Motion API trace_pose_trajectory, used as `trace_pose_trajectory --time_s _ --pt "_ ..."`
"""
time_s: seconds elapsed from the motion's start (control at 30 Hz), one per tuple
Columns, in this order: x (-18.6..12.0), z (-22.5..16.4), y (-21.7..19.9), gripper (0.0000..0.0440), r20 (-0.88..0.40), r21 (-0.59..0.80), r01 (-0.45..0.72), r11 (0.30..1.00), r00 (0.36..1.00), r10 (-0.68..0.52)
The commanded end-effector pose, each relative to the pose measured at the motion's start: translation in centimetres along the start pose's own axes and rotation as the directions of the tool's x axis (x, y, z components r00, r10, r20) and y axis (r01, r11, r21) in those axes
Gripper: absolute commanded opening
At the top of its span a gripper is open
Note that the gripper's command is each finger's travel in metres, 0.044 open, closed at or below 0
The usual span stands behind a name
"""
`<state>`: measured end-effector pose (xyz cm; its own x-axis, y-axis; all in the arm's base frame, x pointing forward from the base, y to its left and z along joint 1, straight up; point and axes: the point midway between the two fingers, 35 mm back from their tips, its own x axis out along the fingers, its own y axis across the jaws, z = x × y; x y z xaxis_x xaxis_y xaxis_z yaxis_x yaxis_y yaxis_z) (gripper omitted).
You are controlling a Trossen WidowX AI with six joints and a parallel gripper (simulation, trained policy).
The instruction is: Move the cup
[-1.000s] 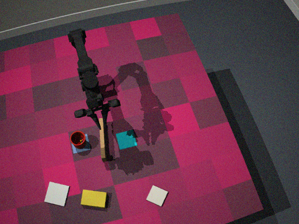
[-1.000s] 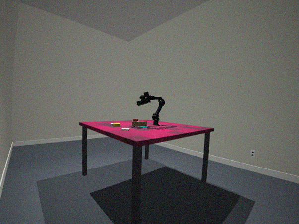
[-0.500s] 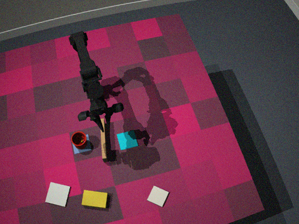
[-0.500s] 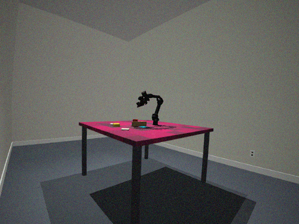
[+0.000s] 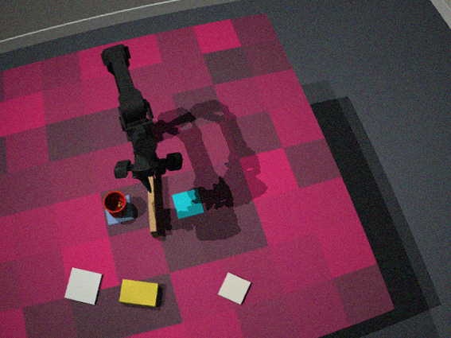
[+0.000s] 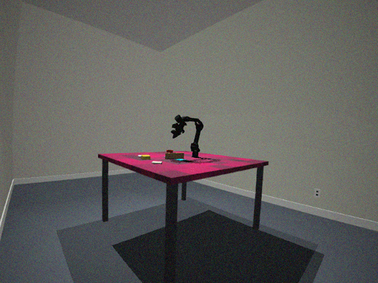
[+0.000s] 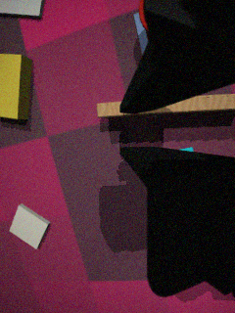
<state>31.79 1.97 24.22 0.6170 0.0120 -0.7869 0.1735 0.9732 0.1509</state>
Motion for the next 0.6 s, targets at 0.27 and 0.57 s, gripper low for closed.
trace_pose_trajectory --time_s 0.27,0.57 --pt "1.1 -1.7 -1.3 0.0101 -0.179 -0.044 0.073 0.996 0.981 -0.080" --pt "1.8 -3.1 -2.9 0.0113 -0.315 -0.096 0.114 0.989 0.939 -0.139"
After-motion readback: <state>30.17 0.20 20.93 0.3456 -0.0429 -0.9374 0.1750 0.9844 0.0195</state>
